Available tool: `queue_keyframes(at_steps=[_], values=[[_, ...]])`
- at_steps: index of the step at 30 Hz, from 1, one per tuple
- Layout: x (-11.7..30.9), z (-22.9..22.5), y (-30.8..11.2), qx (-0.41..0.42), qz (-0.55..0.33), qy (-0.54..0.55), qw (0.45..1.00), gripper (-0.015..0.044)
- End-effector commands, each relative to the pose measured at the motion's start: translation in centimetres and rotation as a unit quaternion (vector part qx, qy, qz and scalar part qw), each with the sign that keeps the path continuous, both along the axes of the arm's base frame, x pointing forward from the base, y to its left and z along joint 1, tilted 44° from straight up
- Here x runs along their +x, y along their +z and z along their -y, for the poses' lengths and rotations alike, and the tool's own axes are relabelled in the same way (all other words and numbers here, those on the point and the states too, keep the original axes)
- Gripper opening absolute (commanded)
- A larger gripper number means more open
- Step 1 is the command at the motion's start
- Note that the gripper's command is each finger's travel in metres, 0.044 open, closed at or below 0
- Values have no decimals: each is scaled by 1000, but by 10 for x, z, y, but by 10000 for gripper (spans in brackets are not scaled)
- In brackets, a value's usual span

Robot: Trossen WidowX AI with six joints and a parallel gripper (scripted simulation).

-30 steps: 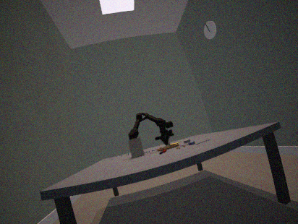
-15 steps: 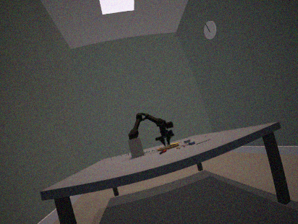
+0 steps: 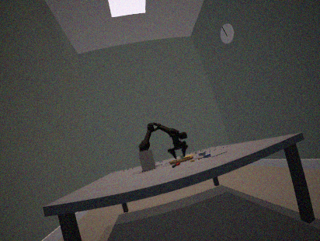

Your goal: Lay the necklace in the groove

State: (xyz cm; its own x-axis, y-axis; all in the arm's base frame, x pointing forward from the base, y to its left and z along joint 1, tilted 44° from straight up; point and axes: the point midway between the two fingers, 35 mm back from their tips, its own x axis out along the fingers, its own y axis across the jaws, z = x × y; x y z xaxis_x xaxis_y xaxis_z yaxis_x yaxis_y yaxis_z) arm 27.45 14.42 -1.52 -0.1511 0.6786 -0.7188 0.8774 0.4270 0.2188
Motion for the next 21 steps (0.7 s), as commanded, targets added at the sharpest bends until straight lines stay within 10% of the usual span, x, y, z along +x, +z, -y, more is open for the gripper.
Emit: queue_keyframes(at_steps=[1, 14, 21], values=[[0, 0, 1, 2, 3, 2, 1000, 440], [0, 0, 1, 2, 3, 2, 1000, 440], [-2, 26, -9, 28, 144, 150, 978, 256]])
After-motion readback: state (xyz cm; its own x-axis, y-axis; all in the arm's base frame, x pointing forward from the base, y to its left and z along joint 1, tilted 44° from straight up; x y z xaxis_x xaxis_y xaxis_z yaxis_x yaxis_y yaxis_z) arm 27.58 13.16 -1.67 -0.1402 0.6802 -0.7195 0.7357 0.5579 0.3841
